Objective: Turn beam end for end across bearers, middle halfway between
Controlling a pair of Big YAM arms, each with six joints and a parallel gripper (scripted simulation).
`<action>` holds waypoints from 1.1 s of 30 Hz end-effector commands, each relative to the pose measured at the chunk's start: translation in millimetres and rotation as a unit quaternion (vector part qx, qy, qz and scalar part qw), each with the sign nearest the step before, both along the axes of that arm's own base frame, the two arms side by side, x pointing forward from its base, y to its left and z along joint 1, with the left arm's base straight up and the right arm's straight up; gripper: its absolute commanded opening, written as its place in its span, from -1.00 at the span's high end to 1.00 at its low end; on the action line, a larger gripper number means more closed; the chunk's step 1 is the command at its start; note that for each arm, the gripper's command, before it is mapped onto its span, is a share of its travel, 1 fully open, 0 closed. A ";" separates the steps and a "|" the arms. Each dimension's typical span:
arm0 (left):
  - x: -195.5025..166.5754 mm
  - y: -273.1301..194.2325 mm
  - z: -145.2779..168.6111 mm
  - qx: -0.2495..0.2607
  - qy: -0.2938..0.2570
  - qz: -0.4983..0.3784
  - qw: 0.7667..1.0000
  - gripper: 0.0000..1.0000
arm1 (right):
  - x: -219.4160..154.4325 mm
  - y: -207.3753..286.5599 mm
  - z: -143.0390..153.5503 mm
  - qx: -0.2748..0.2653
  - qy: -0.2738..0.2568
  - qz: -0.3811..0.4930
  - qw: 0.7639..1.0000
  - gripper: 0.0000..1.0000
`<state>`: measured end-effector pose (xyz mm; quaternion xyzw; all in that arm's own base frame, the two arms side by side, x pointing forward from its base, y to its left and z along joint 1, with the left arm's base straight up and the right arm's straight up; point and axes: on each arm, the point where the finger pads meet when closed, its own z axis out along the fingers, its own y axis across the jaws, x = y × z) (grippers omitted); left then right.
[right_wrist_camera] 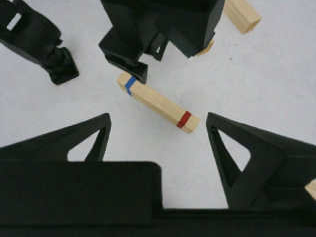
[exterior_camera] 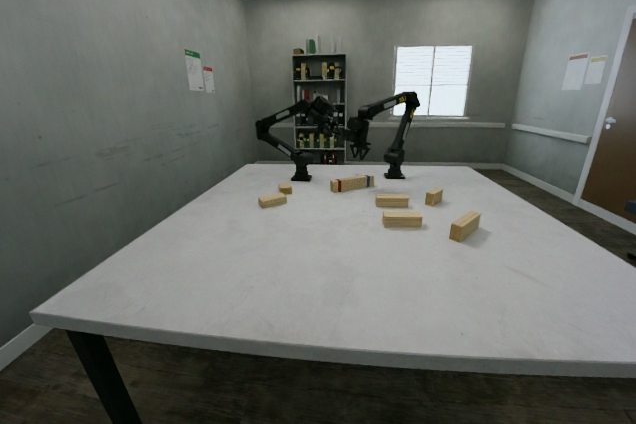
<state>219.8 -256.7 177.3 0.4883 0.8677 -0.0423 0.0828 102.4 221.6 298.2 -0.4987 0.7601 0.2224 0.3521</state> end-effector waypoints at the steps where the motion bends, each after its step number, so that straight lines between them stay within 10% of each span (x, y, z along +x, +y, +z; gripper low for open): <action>1: 14.1 -33.6 -40.2 0.028 0.012 -0.028 0.999 -0.26 | 1.1 6.5 19.0 0.025 -0.004 -0.005 1.000 -1.00; 22: 4.8 -22.1 -146.0 0.084 0.052 -0.030 0.995 -0.26 | 1.1 6.5 19.0 0.025 -0.004 -0.005 1.000 -1.00; 33: 11.7 -34.7 -138.1 0.069 0.040 -0.032 0.996 -0.09 | 1.1 6.5 19.0 0.025 -0.004 -0.005 1.000 -1.00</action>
